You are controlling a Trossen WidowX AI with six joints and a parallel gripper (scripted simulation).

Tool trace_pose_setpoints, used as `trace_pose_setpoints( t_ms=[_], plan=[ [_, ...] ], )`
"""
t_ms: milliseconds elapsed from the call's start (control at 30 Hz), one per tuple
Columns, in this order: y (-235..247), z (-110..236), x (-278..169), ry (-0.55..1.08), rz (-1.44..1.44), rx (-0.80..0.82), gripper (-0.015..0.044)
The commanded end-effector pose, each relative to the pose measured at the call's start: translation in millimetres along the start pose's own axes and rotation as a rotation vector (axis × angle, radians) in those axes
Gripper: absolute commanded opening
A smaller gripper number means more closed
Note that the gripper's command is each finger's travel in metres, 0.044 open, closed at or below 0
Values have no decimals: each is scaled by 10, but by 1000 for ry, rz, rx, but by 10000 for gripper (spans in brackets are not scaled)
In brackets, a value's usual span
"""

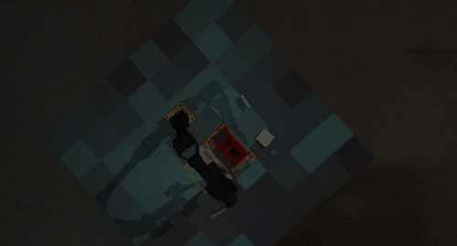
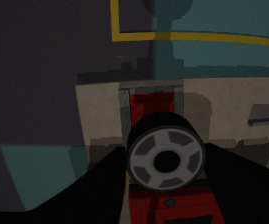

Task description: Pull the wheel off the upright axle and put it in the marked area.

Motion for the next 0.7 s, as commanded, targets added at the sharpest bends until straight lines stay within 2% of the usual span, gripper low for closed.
trace_pose_setpoints(
  t_ms=[0, 667],
  plan=[
    [1, 49, -1, -1, 0, 6, 0],
    [-3, 115, -2, -1, -1, 8, 0]
  ],
)
Point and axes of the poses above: the point midway between the two fingers, 35 mm back from their tips, its own z axis back along the fingers, its own y axis across the jaws, x = y × z, the point moved 5 cm from there along z, back along the fingers, and after that the axes turned 6 degrees about z, right-handed, at the moved point
